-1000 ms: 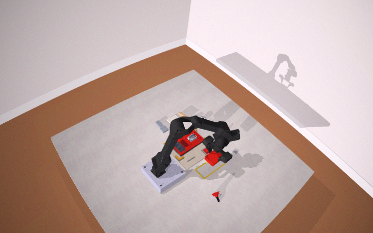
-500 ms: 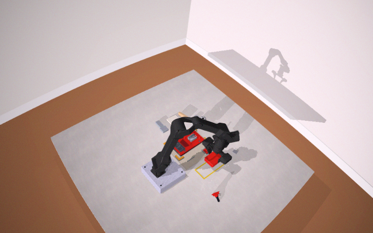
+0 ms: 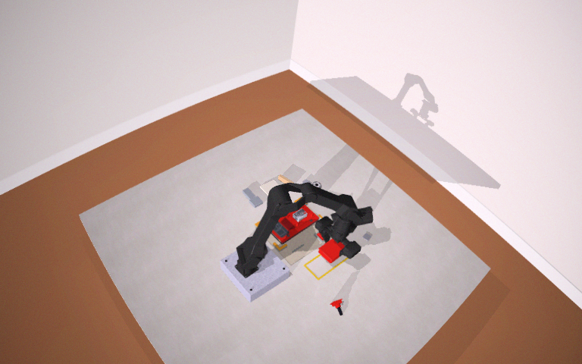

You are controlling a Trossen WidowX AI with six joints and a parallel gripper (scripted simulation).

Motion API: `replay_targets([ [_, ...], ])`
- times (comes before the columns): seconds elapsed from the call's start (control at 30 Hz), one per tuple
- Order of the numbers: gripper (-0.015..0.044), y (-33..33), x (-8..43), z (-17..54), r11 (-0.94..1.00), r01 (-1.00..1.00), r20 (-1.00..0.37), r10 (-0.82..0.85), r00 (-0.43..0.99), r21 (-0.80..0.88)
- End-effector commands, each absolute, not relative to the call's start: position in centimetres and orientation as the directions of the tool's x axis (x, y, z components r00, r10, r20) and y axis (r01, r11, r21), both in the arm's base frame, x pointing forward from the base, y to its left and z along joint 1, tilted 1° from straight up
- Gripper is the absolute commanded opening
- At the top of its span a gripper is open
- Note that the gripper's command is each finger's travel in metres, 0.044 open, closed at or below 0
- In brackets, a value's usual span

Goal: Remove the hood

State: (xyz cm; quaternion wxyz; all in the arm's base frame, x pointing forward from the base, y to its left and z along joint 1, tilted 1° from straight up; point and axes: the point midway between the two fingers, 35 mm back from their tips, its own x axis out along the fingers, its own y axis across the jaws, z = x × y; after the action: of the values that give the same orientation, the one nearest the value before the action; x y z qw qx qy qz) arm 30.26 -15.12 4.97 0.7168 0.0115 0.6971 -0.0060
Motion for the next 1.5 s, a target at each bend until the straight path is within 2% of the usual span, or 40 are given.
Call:
replay_targets([
  [0.0, 0.0, -15.1, 30.0, 4.3, 1.0, 0.021, -1.0, 0.006, 0.018, 0.007],
  [1.47, 0.0, -14.9, 29.8, 0.9, 1.0, 0.021, -1.0, 0.006, 0.017, 0.007],
])
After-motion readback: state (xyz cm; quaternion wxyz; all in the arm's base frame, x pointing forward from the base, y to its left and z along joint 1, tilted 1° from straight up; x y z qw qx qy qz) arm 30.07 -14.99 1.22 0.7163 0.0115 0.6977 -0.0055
